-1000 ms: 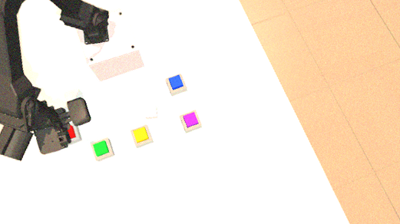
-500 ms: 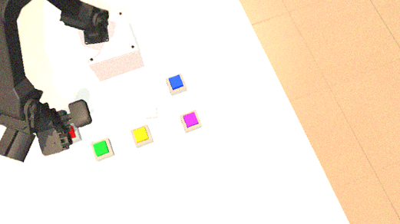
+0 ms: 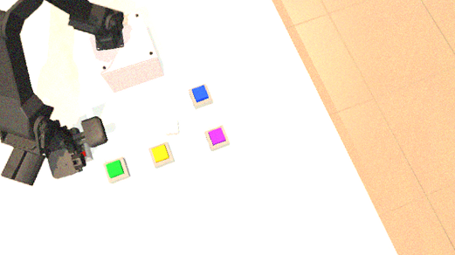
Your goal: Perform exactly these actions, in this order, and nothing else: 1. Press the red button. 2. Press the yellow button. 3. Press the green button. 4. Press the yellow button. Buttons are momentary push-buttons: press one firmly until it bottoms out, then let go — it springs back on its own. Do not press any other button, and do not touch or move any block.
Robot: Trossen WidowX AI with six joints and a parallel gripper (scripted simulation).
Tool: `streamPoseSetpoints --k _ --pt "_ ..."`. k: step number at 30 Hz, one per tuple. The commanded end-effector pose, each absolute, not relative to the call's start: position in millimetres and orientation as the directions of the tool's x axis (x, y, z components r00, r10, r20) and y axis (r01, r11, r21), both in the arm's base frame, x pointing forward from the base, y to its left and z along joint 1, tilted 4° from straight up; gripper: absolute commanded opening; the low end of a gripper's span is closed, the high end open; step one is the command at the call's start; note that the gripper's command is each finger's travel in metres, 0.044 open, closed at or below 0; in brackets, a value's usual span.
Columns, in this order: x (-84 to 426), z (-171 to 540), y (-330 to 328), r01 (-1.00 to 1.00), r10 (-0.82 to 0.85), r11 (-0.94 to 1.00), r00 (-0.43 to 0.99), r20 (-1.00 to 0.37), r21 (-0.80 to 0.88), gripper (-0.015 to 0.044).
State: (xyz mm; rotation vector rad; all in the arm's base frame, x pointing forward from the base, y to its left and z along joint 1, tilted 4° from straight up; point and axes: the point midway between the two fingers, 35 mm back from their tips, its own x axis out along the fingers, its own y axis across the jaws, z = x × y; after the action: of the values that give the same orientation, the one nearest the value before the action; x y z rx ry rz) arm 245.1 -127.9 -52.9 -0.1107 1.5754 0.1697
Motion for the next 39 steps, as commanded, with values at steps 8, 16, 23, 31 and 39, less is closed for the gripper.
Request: streamPoseSetpoints --k 8,16,23,31,39 --pt "244 -55 -127 -0.174 0.041 0.984 -0.014 -0.999 0.043 0.0020" --pt "245 -52 -128 -0.177 0.037 0.983 -0.013 -0.999 0.039 0.0020" --pt "245 -21 -128 -0.174 0.041 0.984 -0.014 -0.999 0.043 0.0020" --pt "246 40 -131 -0.174 0.041 0.984 -0.013 -0.999 0.042 0.0020" --pt "264 42 -100 -0.174 0.042 0.984 -0.011 -0.999 0.043 0.0020"
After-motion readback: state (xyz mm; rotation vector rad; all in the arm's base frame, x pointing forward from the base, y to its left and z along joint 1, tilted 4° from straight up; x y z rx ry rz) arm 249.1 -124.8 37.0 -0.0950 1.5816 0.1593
